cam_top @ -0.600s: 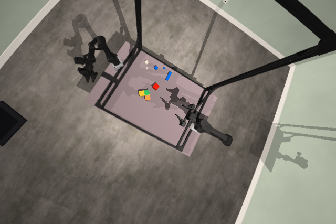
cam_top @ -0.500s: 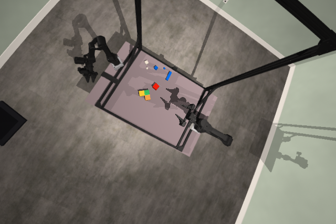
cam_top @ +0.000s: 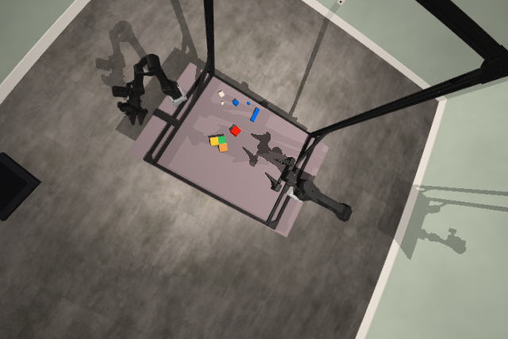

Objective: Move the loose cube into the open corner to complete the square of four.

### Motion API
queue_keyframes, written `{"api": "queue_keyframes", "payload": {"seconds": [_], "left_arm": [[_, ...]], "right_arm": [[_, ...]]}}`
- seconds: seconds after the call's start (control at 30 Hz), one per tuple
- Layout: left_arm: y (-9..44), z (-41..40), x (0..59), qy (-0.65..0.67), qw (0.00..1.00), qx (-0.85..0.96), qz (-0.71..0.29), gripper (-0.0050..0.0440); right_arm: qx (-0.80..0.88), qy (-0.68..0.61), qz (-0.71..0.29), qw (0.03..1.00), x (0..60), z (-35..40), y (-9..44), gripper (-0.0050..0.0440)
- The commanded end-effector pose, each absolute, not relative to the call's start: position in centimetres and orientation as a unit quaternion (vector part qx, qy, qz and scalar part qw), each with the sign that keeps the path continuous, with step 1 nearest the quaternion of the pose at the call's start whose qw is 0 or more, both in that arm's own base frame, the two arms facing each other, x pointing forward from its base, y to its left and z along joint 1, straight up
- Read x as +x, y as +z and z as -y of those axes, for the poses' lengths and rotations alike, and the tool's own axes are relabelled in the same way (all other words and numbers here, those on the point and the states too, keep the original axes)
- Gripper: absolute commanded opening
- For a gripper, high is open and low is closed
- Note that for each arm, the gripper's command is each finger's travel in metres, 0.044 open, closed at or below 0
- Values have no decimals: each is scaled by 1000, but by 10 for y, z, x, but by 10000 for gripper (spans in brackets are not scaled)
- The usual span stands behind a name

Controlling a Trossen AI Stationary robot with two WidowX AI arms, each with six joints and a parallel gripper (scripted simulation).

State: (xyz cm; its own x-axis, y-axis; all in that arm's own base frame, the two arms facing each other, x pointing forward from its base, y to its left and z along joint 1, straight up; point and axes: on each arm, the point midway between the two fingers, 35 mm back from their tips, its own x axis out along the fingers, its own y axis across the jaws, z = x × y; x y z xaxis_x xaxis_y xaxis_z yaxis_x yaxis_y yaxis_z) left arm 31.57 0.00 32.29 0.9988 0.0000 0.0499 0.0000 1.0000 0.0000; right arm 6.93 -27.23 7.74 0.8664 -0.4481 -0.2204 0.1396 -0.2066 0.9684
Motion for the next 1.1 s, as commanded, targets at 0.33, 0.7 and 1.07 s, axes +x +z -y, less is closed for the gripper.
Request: {"api": "queue_keyframes", "payload": {"seconds": [0.33,0.7,1.07], "left_arm": [[324,-2,315,0,1000,0,24,400],[327,-12,311,0,1000,2,22,400],[333,-29,301,0,1000,5,18,400]], "right_arm": [[740,-235,93,623,74,275,77,372],[739,-231,47,631,97,284,74,372],[728,-219,-49,648,149,295,68,372]]}}
